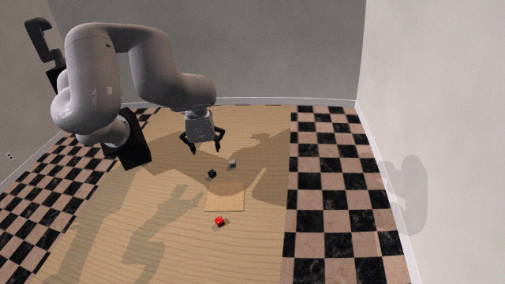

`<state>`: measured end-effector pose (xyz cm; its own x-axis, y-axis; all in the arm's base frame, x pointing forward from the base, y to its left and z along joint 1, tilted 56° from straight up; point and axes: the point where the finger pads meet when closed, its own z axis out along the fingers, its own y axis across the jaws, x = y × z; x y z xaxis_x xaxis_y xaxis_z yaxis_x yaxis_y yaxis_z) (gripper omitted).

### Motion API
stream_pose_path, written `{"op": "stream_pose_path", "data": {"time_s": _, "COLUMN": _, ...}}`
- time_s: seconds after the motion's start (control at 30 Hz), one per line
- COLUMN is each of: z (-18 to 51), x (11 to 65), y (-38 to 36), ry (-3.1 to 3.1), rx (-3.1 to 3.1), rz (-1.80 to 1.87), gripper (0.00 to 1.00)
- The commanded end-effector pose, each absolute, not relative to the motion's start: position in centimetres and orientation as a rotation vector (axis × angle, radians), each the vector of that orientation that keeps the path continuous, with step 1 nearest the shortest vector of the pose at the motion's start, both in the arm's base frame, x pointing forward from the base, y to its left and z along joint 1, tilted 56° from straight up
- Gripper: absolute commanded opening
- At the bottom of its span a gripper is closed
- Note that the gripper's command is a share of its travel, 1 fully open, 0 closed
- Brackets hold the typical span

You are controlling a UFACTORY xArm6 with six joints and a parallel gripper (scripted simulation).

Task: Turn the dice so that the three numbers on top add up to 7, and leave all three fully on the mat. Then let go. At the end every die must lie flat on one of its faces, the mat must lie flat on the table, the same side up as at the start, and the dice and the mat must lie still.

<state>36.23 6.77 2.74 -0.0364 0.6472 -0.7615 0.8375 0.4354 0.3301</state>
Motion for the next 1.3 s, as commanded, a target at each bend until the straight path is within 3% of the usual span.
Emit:
{"op": "stream_pose_path", "data": {"time_s": 0.0, "z": 2.7, "x": 36.4, "y": 6.7, "ry": 1.847, "rx": 1.174, "rz": -0.336, "gripper": 1.0}}
{"op": "stream_pose_path", "data": {"time_s": 1.27, "z": 1.6, "x": 37.4, "y": 5.5, "ry": 2.359, "rx": -0.115, "rz": -0.985, "gripper": 1.0}}
